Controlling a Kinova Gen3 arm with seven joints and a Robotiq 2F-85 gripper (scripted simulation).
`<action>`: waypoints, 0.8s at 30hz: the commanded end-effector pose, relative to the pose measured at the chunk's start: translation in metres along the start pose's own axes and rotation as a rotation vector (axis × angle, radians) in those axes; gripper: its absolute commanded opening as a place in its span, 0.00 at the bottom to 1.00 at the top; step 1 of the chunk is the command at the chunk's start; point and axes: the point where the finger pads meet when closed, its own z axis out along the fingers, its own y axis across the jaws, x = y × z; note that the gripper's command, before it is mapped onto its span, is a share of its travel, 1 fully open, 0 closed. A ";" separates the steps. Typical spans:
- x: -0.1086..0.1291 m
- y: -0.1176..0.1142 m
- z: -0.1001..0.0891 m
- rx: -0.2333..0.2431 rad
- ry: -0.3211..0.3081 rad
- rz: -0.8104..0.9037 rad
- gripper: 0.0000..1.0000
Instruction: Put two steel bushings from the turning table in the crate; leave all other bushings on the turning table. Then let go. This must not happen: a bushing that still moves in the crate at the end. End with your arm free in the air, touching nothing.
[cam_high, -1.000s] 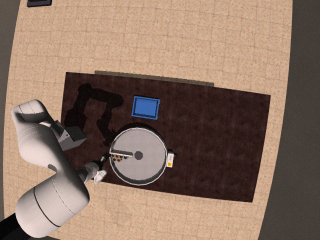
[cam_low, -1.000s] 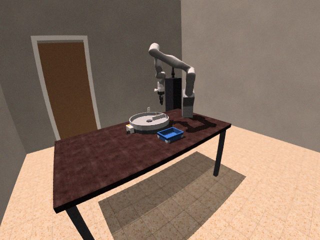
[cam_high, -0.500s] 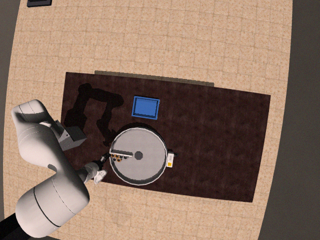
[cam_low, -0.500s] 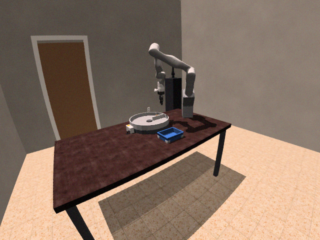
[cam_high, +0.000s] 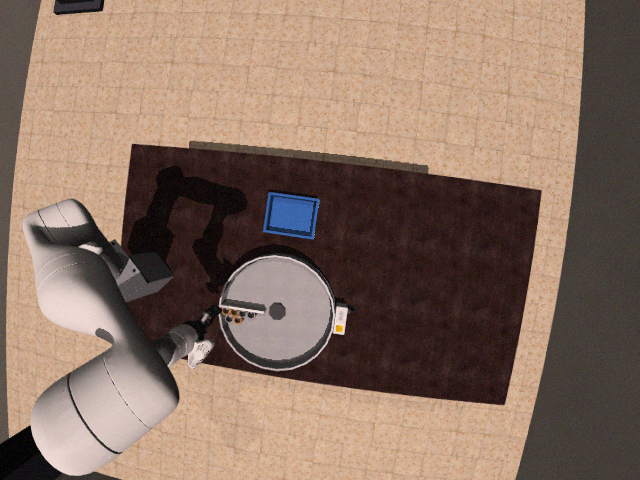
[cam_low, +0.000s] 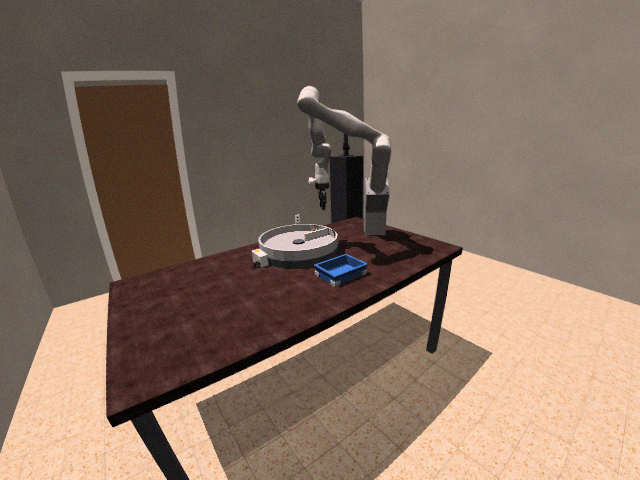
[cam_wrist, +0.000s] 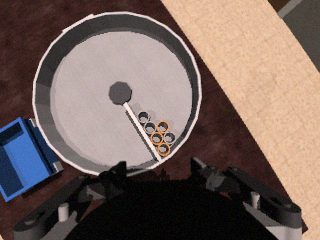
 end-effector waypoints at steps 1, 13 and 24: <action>0.000 0.000 0.000 -0.001 0.001 0.000 1.00; 0.008 0.010 0.016 -0.001 -0.003 -0.197 0.16; 0.009 0.011 0.018 0.002 -0.003 -0.230 0.16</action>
